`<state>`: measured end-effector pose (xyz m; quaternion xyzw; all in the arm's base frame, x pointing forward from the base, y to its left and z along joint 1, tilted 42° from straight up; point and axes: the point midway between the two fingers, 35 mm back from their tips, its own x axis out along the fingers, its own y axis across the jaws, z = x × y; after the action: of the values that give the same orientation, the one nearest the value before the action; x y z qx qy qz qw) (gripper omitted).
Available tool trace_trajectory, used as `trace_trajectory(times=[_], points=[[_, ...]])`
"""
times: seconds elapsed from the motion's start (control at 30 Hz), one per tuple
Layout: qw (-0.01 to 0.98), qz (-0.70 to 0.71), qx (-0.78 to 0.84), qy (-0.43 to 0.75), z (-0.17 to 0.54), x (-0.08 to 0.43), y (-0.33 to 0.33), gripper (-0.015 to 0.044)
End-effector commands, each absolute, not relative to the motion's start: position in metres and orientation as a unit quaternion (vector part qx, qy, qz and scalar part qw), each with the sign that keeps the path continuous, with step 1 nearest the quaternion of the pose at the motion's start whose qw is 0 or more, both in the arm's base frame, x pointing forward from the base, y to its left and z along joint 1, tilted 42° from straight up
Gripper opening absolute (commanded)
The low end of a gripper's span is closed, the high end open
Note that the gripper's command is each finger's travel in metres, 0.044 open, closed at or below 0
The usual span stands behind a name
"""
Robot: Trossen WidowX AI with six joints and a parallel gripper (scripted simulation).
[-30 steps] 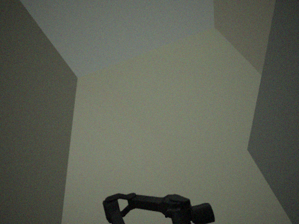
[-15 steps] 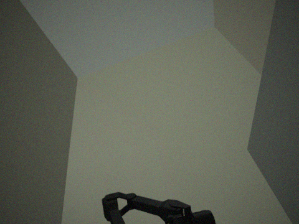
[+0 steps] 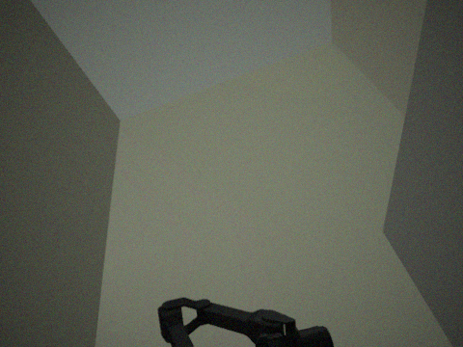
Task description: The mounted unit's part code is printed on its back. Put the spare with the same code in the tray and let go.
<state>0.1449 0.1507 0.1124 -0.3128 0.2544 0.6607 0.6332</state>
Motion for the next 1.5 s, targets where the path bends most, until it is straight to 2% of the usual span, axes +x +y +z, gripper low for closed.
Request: trace_trajectory(times=[0.0,0.03,0.17,1.47], points=[[0.633,0.661,-0.313,0.254,0.113,0.145,0.151,0.0103],[0.633,0.661,-0.313,0.254,0.113,0.145,0.151,0.0096],[0.633,0.661,-0.313,0.254,0.113,0.145,0.151,0.0000],[0.632,0.658,-0.315,0.261,0.176,0.145,0.090,0.0000]])
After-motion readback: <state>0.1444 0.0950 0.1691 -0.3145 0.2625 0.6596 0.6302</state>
